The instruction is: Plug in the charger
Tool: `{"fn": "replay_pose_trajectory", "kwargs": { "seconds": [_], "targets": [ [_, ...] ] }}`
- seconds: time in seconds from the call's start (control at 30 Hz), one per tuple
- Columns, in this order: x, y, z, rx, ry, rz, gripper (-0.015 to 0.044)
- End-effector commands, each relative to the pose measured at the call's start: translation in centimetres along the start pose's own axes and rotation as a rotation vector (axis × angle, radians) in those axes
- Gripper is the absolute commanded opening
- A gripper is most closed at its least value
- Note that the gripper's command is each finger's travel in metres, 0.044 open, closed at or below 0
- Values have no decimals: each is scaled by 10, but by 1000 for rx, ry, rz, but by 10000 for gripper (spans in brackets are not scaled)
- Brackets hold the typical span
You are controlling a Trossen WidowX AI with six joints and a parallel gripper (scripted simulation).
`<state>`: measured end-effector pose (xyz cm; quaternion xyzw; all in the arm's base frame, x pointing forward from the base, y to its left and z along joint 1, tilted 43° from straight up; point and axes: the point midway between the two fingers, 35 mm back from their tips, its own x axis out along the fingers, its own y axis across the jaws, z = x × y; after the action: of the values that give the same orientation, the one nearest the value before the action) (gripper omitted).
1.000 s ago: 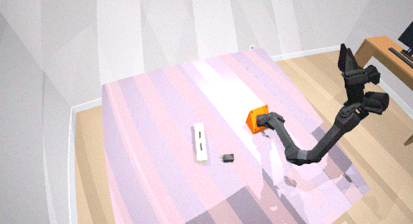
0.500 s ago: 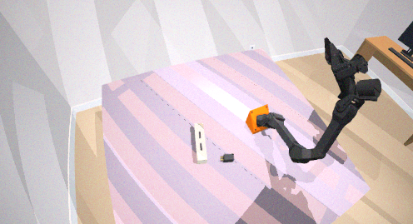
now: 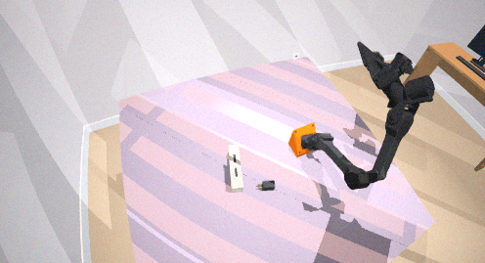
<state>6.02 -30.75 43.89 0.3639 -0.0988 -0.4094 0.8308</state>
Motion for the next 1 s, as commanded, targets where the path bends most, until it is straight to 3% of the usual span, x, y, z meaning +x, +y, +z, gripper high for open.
{"fn": "replay_pose_trajectory", "kwargs": {
  "seconds": [0.0, 0.97],
  "targets": [
    [14, -4, -16, 17, 65, 8, 440],
    [77, 16, -135, 28, 491, 118, 440]
  ]
}}
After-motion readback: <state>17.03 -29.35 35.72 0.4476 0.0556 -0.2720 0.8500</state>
